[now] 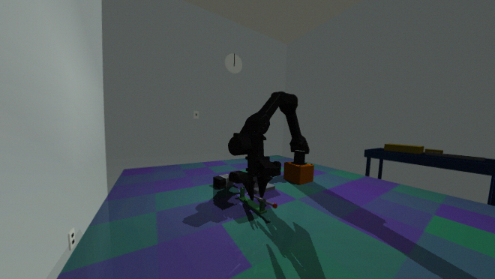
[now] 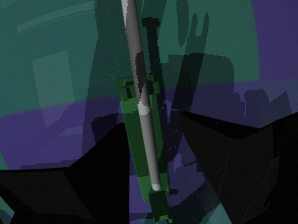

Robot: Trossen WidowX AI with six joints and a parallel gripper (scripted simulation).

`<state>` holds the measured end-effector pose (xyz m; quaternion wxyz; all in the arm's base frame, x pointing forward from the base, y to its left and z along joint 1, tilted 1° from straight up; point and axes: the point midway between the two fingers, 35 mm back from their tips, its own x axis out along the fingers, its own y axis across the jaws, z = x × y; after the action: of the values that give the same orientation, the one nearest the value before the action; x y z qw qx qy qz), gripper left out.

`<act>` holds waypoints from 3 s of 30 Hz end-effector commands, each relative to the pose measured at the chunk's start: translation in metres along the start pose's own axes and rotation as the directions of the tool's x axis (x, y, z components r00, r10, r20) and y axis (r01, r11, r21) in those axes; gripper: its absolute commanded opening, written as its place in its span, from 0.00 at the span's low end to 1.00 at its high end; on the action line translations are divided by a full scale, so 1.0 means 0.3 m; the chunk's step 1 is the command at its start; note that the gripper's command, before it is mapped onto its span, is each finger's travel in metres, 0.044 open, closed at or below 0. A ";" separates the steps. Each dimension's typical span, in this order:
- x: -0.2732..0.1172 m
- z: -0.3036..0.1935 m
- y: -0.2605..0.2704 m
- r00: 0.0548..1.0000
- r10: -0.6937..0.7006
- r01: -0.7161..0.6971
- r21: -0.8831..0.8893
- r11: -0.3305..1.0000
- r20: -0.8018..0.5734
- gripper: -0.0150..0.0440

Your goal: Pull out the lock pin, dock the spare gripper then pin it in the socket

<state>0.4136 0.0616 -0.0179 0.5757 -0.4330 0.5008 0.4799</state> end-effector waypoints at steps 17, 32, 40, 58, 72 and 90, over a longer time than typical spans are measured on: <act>0.071 -0.013 0.014 1.000 0.011 -0.011 -0.002 1.000 -0.006 0.51; 0.066 -0.013 0.013 1.000 0.011 -0.011 -0.001 1.000 -0.006 0.25; 0.016 -0.007 0.017 1.000 0.017 -0.017 0.002 1.000 -0.005 0.25; -0.026 -0.030 0.022 1.000 0.024 -0.024 0.002 1.000 -0.007 0.25; -0.082 -0.171 0.011 1.000 0.023 -0.023 -0.006 1.000 -0.011 0.25; -0.030 -0.204 0.012 1.000 0.012 -0.012 -0.009 1.000 -0.008 0.25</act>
<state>0.4020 0.0015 -0.0108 0.5705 -0.4349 0.5027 0.4823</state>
